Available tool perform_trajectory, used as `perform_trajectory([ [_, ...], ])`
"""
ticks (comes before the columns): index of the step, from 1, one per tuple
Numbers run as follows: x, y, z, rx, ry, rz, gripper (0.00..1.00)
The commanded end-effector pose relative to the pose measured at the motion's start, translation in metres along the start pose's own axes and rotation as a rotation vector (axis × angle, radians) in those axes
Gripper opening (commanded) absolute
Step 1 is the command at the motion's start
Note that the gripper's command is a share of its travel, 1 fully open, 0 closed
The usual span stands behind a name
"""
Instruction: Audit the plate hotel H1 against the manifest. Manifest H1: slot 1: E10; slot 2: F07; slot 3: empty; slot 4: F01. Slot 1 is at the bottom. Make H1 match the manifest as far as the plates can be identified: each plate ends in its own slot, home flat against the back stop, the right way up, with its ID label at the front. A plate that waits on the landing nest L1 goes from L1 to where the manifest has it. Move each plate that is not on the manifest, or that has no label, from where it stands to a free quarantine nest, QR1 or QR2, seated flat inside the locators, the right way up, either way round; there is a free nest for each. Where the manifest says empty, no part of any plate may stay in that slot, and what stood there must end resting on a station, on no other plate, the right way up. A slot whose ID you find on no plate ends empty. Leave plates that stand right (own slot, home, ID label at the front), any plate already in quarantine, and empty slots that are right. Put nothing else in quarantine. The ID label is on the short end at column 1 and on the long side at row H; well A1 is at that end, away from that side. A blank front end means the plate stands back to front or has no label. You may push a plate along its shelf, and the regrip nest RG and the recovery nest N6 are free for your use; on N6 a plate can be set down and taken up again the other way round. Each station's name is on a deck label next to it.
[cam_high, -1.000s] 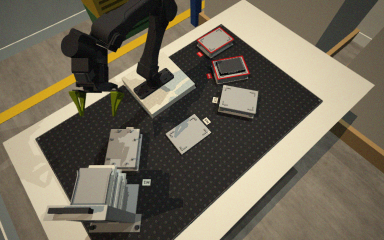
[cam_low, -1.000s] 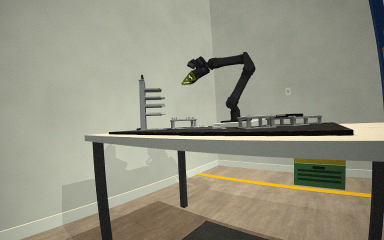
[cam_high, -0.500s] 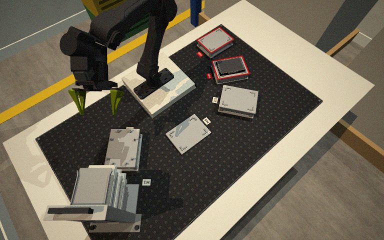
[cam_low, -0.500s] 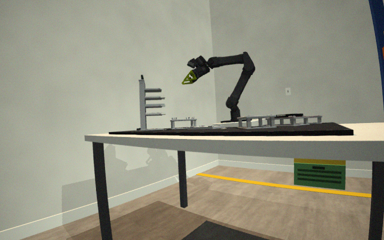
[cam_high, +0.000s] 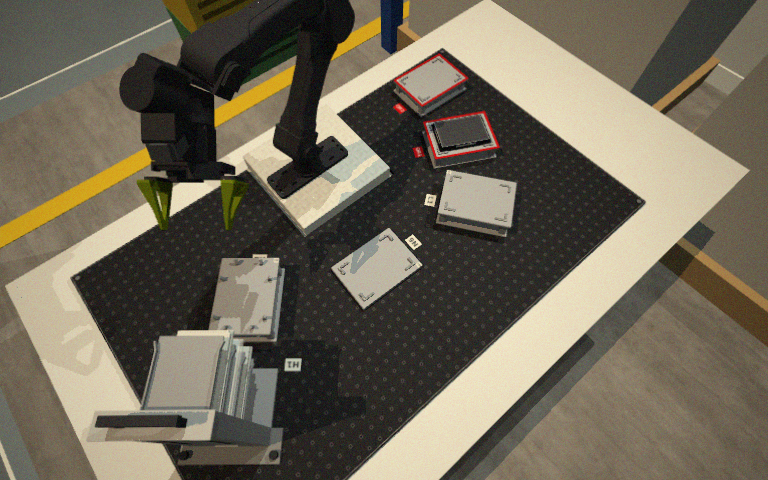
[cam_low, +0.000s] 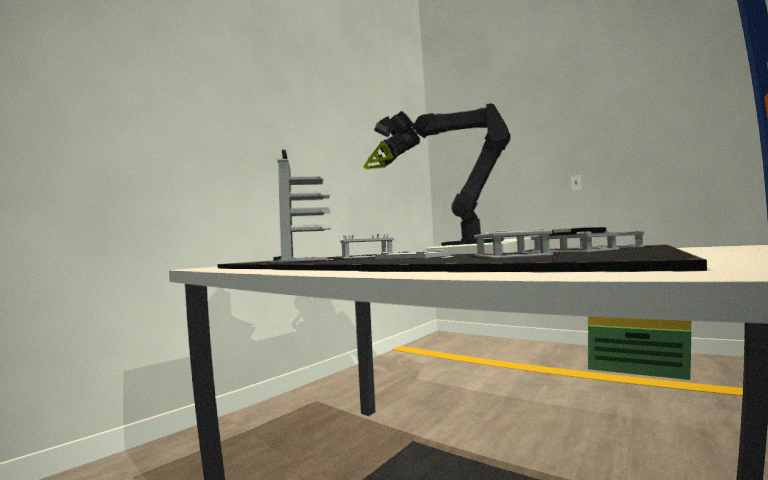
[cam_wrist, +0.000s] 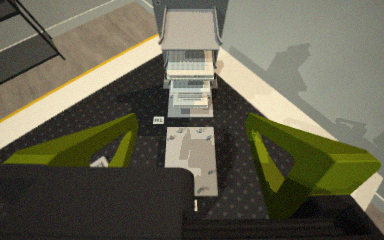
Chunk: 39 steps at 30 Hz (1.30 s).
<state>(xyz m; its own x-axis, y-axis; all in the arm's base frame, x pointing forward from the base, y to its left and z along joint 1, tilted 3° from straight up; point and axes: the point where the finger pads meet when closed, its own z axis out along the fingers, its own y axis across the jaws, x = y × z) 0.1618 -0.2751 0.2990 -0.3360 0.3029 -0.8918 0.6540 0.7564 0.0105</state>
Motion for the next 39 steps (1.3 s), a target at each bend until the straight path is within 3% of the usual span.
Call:
perform_trajectory([
  [1,-0.002,0.001,-0.002,-0.004,-0.005,-0.002,1.0],
  [6,-0.002,0.001,-0.002,-0.004,-0.005,-0.002,1.0],
  [39,0.004,0.001,0.046,-0.004,-0.006,-0.001,1.0],
])
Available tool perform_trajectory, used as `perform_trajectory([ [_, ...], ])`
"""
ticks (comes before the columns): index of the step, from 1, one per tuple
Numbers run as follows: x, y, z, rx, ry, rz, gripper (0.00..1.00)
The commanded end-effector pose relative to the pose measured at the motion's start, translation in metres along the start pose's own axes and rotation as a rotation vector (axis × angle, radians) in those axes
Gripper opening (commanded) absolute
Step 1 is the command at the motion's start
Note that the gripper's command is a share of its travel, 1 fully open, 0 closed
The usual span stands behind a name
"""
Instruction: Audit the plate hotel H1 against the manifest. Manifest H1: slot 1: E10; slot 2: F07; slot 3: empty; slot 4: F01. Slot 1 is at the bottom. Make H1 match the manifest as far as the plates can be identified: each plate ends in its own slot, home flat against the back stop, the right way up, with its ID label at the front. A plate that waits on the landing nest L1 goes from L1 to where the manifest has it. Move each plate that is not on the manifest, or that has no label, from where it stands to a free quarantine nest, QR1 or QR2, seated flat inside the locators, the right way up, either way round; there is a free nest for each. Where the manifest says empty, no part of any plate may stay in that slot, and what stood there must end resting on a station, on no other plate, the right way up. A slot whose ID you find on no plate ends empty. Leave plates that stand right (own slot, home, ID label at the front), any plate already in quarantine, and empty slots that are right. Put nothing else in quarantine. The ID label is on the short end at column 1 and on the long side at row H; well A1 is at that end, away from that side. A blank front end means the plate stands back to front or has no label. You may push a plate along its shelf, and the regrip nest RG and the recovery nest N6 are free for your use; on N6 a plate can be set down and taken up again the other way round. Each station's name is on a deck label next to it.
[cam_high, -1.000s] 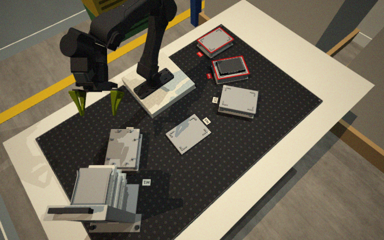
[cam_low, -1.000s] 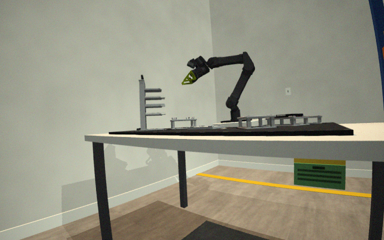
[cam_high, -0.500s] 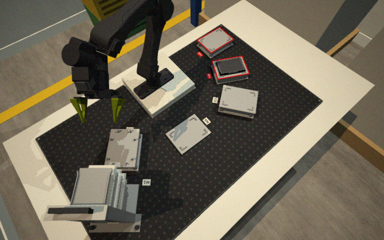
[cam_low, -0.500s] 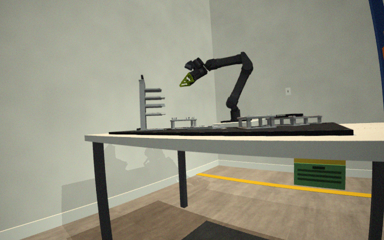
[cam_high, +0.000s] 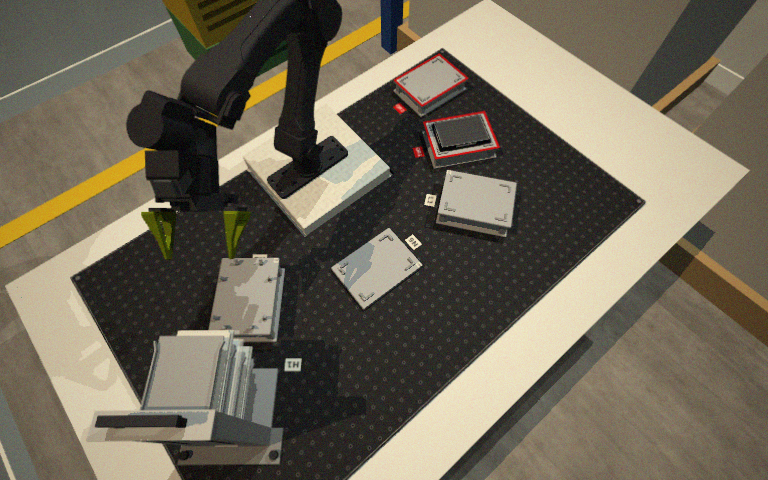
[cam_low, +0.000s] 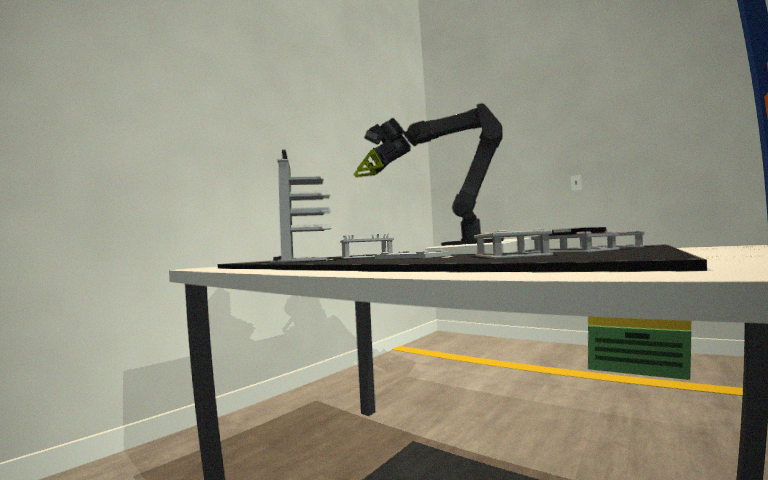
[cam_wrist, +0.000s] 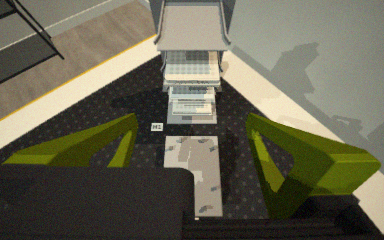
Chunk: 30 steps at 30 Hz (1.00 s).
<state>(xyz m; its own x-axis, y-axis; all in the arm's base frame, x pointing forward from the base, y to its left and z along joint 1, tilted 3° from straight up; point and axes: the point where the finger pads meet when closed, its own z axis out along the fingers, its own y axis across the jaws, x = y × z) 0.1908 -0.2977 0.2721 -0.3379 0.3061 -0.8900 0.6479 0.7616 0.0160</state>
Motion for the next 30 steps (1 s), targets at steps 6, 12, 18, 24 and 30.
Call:
perform_trajectory([
  [6,-0.002,0.0,0.011,0.005,-0.01,-0.003,1.0],
  [12,-0.001,0.0,0.019,0.005,-0.011,-0.003,1.0],
  [18,0.0,0.0,0.027,0.005,-0.011,-0.003,1.0],
  [24,0.001,0.0,0.037,0.005,-0.011,-0.002,1.0],
  [30,0.002,0.0,0.044,0.005,-0.011,-0.002,1.0],
])
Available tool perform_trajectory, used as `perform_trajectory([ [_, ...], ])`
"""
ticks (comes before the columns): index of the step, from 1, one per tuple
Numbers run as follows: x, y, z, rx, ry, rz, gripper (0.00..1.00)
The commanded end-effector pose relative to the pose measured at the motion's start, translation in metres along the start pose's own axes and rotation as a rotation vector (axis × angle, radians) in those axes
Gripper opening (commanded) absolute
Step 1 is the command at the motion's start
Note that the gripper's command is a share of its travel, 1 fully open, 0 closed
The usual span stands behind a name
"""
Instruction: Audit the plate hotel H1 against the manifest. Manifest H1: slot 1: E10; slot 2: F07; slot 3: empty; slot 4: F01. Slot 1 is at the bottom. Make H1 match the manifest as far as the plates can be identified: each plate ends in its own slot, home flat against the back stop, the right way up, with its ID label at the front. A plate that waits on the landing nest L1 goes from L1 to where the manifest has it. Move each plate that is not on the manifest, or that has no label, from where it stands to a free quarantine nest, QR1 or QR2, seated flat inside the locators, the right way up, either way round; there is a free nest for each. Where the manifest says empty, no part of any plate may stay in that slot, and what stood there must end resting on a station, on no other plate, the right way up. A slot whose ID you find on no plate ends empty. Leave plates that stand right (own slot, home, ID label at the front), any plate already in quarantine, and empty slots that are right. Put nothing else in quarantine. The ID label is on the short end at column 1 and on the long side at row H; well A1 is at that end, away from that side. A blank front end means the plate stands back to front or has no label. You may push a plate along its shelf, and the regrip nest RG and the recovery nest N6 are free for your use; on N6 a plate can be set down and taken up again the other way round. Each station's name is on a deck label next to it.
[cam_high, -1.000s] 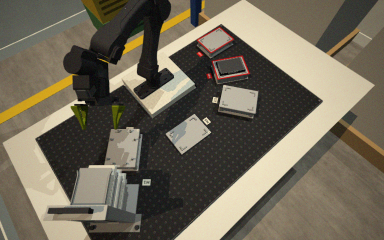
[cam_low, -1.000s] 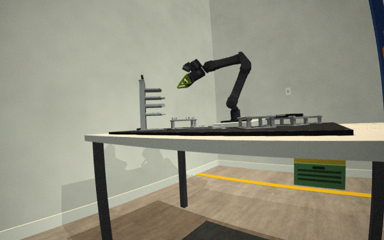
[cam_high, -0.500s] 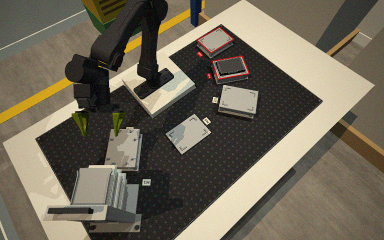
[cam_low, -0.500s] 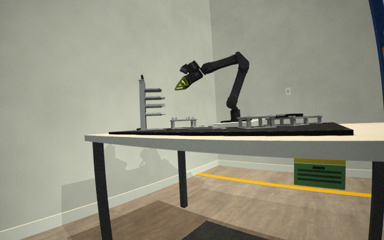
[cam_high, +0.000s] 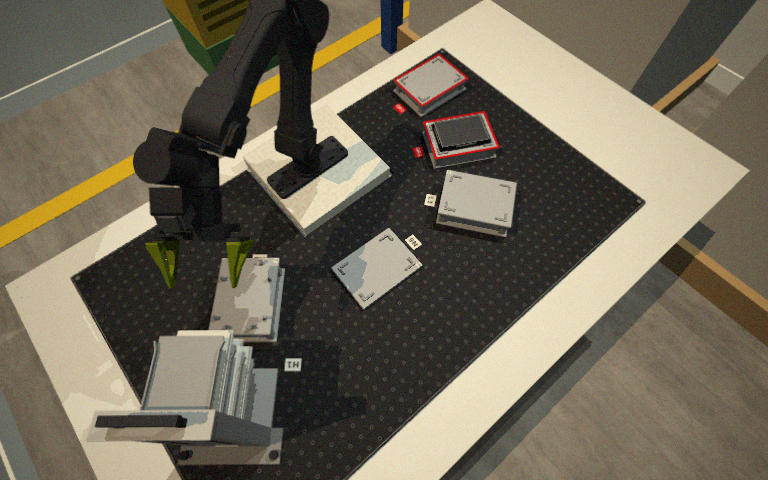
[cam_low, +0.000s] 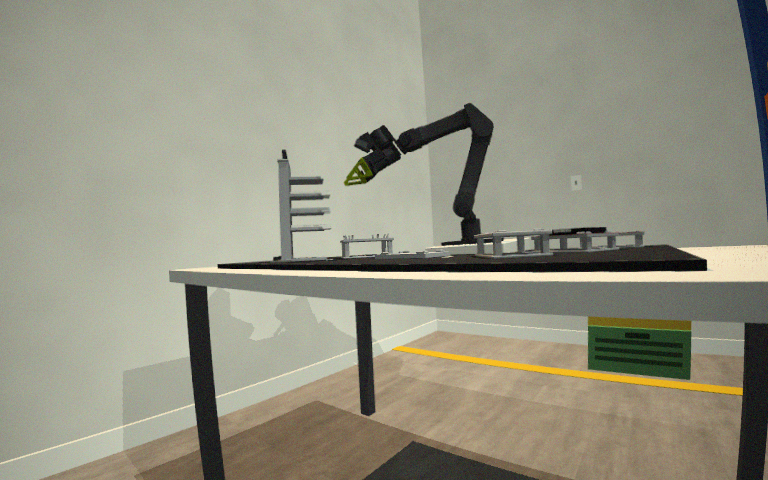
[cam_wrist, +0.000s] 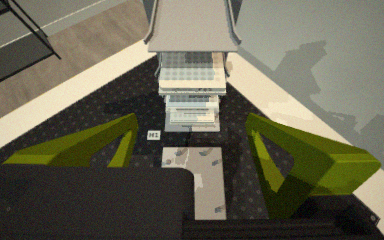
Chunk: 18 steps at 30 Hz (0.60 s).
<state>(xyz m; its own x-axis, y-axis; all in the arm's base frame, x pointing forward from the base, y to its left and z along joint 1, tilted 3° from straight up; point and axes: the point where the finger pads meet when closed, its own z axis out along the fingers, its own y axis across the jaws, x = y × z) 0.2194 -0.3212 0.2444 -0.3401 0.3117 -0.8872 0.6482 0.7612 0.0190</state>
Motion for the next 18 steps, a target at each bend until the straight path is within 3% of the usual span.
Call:
perform_trajectory([
  [1,-0.0057,-0.0004,0.0,0.006,-0.017,-0.005,1.0],
  [18,-0.0052,-0.0004,0.0044,0.006,-0.018,-0.005,1.0],
])
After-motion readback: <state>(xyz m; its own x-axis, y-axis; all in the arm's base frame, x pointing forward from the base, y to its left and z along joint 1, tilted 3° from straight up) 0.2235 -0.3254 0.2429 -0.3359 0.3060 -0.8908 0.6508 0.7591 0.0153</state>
